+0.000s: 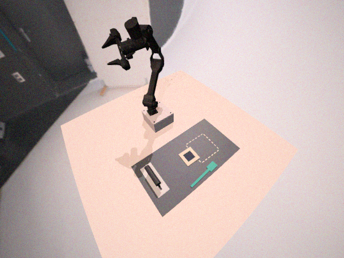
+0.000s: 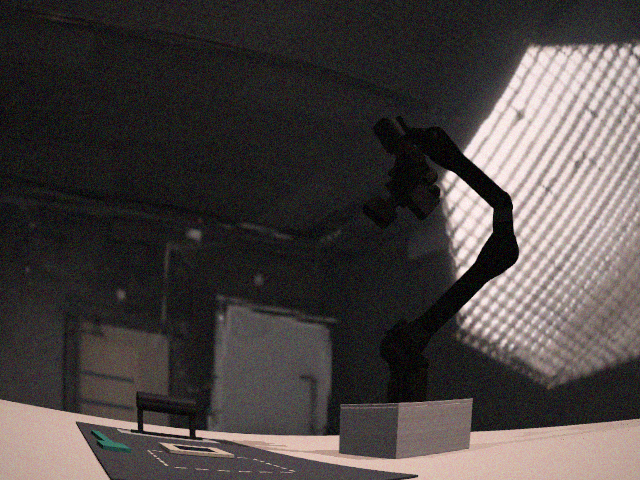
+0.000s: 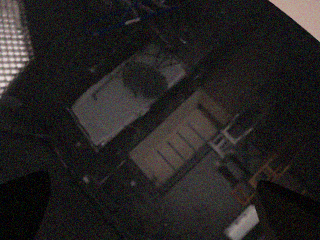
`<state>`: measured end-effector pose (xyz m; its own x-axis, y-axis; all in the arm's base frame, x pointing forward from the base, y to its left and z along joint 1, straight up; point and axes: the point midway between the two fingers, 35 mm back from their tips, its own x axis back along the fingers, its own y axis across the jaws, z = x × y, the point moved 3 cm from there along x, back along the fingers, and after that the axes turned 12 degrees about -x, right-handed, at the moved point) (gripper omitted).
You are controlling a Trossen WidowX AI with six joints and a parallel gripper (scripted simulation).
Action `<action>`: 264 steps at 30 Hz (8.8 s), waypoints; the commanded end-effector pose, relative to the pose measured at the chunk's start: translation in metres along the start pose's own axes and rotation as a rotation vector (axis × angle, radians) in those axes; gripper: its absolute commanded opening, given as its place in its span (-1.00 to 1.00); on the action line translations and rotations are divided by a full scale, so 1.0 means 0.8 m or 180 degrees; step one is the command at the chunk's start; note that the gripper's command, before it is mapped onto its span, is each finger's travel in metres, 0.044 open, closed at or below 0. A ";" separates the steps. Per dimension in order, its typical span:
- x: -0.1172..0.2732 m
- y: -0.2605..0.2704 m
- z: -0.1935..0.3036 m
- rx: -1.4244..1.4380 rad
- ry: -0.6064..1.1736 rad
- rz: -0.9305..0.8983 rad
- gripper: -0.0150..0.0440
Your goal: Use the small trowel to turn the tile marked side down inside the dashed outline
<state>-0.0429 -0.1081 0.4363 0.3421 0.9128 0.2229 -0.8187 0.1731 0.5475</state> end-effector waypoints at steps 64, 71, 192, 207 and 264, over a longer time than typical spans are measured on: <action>0.000 0.000 0.000 0.0000 0.0000 0.0000 -0.15; 0.000 0.000 0.000 0.0000 0.0000 0.0000 -0.49; -0.047 -0.588 0.047 0.9091 0.4602 0.3313 0.42; -0.030 -0.667 -0.003 0.9481 0.6657 0.3327 0.42; -0.032 -0.752 -0.087 0.9297 0.8494 0.2961 0.22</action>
<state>0.4091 -0.2102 0.0464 -0.0306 0.0169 0.9994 0.1012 0.9948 -0.0137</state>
